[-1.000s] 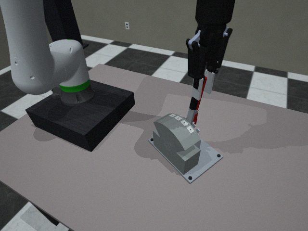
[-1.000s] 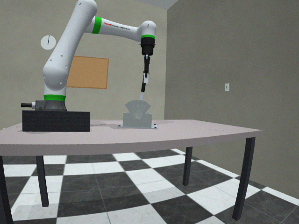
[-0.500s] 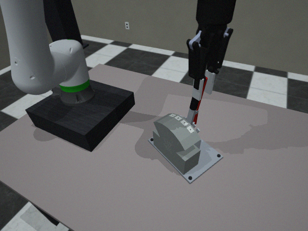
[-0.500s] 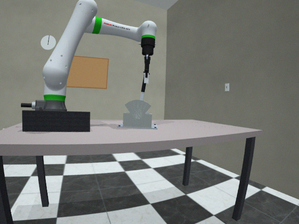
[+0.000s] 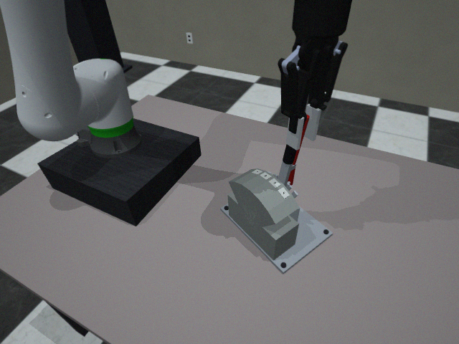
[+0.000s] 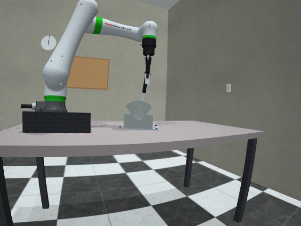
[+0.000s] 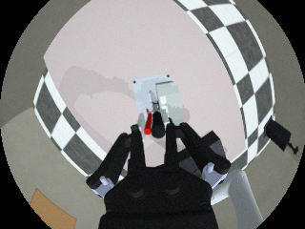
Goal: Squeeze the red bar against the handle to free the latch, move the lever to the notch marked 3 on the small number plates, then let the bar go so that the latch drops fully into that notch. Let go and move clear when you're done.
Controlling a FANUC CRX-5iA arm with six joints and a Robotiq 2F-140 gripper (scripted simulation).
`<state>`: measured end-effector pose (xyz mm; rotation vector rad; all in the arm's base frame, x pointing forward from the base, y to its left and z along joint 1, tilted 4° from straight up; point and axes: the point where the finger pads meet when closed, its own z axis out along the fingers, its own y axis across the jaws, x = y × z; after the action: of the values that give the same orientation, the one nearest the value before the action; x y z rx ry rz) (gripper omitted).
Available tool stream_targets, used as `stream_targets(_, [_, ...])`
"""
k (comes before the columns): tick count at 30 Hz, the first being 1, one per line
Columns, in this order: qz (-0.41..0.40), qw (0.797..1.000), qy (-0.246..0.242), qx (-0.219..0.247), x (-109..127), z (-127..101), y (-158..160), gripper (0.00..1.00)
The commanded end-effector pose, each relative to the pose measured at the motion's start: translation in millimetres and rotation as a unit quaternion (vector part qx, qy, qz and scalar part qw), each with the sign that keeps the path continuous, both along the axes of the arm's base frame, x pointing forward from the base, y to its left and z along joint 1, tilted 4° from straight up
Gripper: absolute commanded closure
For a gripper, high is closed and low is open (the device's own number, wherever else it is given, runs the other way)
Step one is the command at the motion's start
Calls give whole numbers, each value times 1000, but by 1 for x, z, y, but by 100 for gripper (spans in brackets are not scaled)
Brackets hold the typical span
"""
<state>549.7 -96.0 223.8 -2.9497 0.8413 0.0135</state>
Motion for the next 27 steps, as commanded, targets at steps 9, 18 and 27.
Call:
stream_targets(9, [0, 1000, 0, 0, 0, 0, 0, 100])
stream_targets(18, [0, 1000, 0, 0, 0, 0, 0, 44])
stream_targets(27, [0, 1000, 0, 0, 0, 0, 0, 44])
